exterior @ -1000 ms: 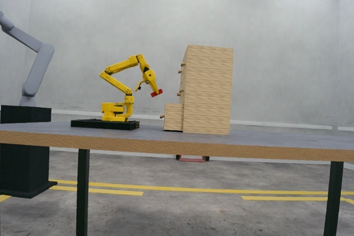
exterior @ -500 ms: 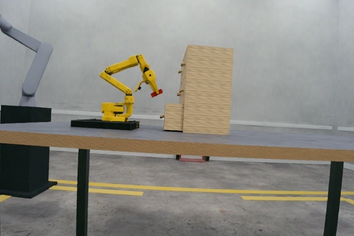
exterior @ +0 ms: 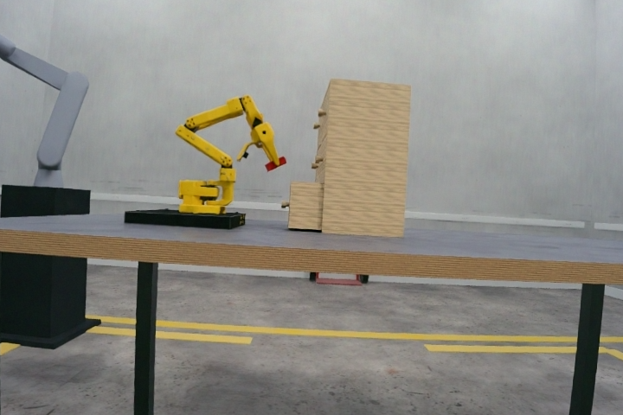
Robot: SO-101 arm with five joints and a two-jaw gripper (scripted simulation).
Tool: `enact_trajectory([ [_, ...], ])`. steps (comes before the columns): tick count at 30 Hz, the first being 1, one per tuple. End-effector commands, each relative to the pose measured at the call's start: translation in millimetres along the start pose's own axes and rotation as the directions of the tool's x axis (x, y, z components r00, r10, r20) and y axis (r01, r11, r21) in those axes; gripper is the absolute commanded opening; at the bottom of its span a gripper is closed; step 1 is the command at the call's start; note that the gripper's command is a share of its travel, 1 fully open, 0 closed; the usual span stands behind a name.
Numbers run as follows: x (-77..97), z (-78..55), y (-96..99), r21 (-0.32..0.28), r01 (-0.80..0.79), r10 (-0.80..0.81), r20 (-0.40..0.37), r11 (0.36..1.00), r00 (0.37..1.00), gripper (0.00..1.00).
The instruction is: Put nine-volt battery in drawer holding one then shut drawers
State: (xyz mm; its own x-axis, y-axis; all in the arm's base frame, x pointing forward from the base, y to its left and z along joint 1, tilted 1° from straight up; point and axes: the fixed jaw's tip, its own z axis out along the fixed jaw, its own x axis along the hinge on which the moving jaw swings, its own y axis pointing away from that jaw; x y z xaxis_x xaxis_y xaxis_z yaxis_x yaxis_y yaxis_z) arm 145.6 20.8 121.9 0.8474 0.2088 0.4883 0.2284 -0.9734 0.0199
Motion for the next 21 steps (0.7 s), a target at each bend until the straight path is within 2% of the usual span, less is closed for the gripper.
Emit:
enact_trajectory([
  [1, 0.0, -0.4, -0.1, 0.001, -0.009, 0.009, 0.0, 1.0, 1.0, 0.0],
  [2, 0.0, -0.4, -0.1, 0.001, -0.009, 0.009, 0.0, 1.0, 1.0, 0.0],
  [7, 24.7, 13.7, 0.1, 0.003, -0.009, 0.009, -0.001, 1.0, 1.0, 0.0],
  [15, 59.1, 48.4, -0.3, 0.006, -0.008, 0.008, -0.001, 1.0, 1.0, 0.0],
  [21, 59.8, 49.3, -0.3, 0.007, -0.008, 0.008, -0.001, 1.0, 1.0, 0.0],
])
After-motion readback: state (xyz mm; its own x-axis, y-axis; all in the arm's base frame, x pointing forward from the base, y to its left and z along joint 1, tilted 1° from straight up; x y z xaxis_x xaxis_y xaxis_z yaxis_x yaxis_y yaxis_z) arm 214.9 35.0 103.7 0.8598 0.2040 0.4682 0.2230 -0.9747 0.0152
